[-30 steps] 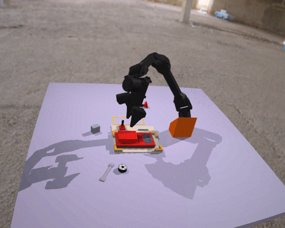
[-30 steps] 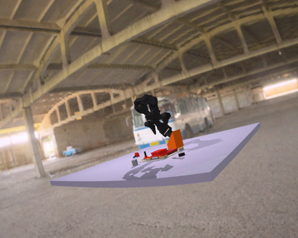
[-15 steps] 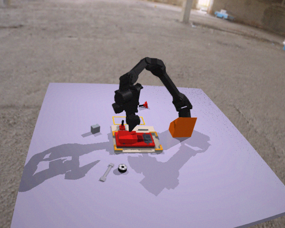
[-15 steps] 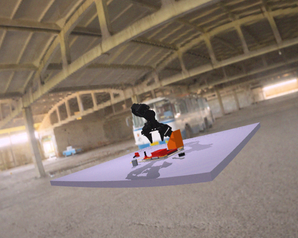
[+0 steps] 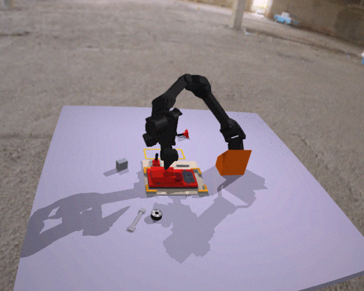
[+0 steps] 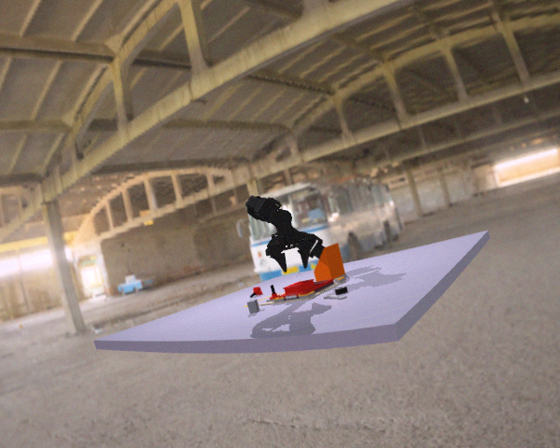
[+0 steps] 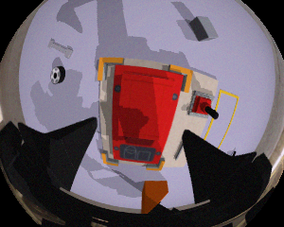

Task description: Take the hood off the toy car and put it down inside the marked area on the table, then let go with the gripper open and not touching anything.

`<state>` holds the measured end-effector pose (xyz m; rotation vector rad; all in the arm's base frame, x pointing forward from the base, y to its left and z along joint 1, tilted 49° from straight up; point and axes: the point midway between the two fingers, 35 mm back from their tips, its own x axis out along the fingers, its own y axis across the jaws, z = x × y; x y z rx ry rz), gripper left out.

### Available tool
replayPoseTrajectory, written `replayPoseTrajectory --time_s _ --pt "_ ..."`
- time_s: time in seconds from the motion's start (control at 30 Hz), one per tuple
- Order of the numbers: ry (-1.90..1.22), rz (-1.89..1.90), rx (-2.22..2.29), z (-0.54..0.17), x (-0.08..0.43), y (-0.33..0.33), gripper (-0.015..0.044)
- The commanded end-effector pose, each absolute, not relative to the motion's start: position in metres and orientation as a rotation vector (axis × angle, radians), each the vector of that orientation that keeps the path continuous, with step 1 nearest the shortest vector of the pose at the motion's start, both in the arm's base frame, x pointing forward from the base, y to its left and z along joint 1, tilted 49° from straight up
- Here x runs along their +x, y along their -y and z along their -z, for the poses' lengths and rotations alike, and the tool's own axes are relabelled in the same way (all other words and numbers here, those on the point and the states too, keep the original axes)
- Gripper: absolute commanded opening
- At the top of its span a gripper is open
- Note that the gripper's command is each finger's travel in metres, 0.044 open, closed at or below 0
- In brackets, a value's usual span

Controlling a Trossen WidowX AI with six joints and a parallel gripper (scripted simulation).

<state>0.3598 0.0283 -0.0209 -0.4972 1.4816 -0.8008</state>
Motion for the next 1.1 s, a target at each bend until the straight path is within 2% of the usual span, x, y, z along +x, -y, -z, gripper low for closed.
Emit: replayPoseTrajectory --time_s 0.0,1.07 --pt "-1.484 0.8 -0.507 0.024 0.359 -0.025 0.044" --pt "-1.484 0.801 -0.508 0.036 0.357 -0.01 0.044"
